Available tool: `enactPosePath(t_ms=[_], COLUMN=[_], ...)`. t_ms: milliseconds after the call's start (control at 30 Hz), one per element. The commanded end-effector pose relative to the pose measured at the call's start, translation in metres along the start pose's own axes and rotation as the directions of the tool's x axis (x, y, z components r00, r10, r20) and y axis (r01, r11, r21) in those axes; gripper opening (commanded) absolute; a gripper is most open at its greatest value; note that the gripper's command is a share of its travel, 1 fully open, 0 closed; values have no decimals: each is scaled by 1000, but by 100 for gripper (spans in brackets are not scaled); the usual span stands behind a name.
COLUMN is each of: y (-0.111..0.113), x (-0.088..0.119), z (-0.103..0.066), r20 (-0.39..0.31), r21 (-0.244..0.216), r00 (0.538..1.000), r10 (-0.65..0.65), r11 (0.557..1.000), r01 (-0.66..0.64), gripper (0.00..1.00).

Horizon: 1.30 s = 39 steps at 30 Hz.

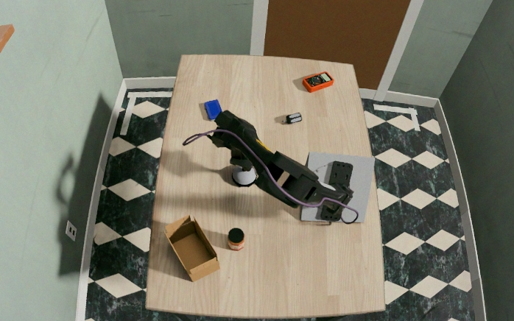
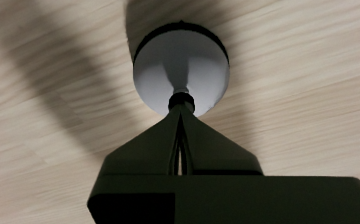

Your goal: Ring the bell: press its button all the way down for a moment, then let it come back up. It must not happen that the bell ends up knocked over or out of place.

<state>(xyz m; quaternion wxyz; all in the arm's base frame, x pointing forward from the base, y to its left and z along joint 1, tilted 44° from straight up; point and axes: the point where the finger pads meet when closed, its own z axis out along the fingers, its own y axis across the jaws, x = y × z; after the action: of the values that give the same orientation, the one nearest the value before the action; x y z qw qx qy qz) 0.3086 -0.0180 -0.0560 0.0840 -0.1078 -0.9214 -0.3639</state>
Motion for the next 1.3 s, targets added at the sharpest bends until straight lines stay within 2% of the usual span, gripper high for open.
enactPosePath(t_ms=[0, 633, 767, 867, 1267], y=[-3, -3, -2, -2, -3], x=[-4, -4, 2, -4, -1], z=[0, 0, 10, 7, 9], r20=[22, 22, -2, 11, 6], r21=[-12, -12, -13, -10, -13], r00=[1000, 1000, 1000, 1000, 1000], r10=[11, 11, 14, 7, 14], r11=[1000, 1000, 1000, 1000, 1000], r01=[-11, -11, -14, -7, -14], gripper=[0, 0, 0, 0, 0])
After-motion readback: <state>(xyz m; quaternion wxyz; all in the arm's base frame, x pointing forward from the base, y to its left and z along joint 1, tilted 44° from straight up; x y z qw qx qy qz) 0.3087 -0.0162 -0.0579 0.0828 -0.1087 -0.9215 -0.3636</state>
